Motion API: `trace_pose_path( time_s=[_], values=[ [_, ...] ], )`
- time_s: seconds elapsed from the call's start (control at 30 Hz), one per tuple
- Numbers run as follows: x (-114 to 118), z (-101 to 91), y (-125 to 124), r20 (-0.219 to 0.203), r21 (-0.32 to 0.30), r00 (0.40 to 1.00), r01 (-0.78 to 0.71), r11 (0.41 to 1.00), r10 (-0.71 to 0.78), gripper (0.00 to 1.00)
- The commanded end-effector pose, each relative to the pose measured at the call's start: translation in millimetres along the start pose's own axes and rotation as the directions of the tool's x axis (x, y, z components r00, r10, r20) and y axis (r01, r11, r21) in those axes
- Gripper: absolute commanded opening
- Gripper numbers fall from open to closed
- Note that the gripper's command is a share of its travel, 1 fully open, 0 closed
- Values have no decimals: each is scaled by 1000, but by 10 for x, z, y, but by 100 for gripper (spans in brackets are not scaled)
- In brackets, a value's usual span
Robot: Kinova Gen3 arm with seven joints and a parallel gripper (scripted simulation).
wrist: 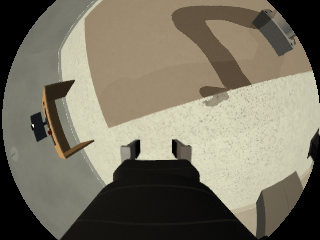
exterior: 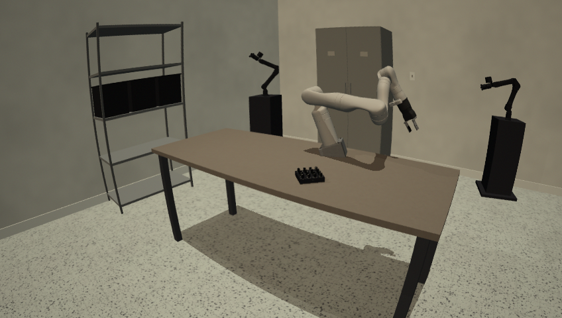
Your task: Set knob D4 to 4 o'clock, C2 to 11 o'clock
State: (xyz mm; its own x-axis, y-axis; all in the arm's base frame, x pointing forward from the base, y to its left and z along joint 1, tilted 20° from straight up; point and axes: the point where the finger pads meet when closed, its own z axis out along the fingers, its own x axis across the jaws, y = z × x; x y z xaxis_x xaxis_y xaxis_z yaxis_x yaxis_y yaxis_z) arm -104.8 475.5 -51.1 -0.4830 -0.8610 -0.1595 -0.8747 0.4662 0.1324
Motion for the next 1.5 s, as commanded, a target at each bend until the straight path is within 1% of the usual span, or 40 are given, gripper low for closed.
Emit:
trace_pose_path(
  time_s=[0.0,0.13,0.17,0.37,0.4,0.53,0.57,0.73,0.77,0.93,0.97,1.13,1.17,1.33,1.37,1.47],
  values=[
    [-24,-1,-76,-3,14,1000,-2,1000,2,100],
    [-24,-1,-76,-3,14,1000,-2,1000,2,100],
    [-35,4,-151,-8,30,1000,-3,1000,3,100],
    [-35,4,-151,-8,30,1000,-3,1000,3,100],
    [-45,8,-230,-13,46,1000,-3,999,4,100],
    [-45,8,-230,-13,46,1000,-3,999,4,100],
    [-55,12,-312,-18,63,1000,-5,998,6,100],
    [-55,12,-312,-18,63,1000,-5,998,6,100],
    [-65,14,-398,-24,80,1000,-7,997,9,100],
    [-65,14,-398,-24,80,1000,-7,997,9,100],
    [-75,16,-487,-30,98,999,-10,995,13,100],
    [-75,16,-487,-30,98,999,-10,995,13,100],
    [-84,16,-580,-37,116,999,-13,993,17,100],
    [-84,16,-580,-37,116,999,-13,993,17,100],
    [-94,14,-676,-43,135,999,-17,991,23,100],
    [-94,14,-676,-43,135,999,-17,991,23,100]
  ],
)
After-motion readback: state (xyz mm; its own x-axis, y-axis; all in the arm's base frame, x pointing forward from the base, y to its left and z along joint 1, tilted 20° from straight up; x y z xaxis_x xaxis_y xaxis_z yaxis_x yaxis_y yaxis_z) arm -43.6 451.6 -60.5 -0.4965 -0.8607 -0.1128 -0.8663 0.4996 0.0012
